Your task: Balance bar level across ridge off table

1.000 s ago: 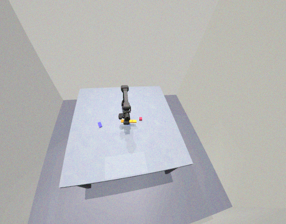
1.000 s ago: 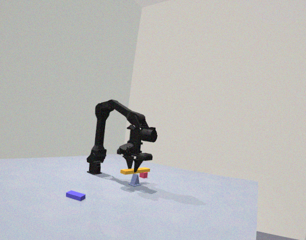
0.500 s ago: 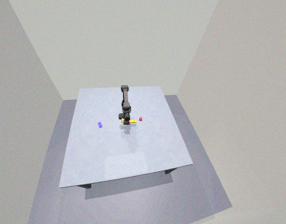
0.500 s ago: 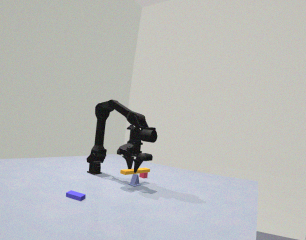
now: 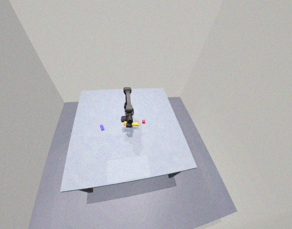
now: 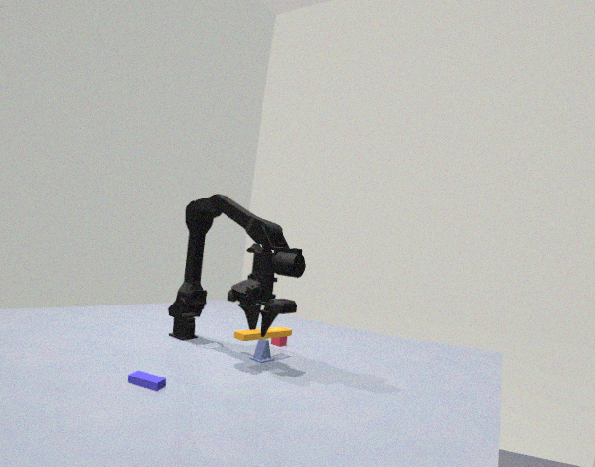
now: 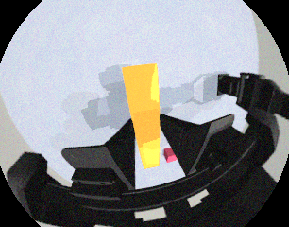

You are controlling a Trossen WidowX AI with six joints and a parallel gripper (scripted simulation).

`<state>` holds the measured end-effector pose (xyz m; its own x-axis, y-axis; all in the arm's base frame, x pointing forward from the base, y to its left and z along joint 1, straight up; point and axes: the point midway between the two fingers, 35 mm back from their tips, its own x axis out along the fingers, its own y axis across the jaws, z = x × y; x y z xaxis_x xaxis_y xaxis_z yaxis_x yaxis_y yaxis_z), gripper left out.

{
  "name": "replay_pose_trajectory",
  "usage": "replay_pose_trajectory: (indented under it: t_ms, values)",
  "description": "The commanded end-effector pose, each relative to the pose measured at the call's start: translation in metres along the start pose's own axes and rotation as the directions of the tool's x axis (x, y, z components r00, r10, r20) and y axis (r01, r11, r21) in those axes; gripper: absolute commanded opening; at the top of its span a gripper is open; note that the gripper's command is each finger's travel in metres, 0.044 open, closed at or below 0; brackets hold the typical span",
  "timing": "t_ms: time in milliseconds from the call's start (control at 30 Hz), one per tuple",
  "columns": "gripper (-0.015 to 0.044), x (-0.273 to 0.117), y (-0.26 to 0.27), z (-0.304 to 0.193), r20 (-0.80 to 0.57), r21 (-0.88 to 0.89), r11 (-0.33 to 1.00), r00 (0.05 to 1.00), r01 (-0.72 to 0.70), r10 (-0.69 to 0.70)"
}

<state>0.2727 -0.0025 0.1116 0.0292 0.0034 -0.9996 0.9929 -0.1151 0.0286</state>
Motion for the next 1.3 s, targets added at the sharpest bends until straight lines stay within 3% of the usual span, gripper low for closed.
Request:
replay_pose_trajectory:
  t_ms: [0, 1267]
  values:
    - [0.0, 0.0008, 0.0001, 0.0005, 0.004, 0.004, 1.0, 1.0, 0.0, 0.0]
    - [0.0, 0.0041, -0.0002, 0.0005, 0.004, 0.004, 1.0, 1.0, 0.0, 0.0]
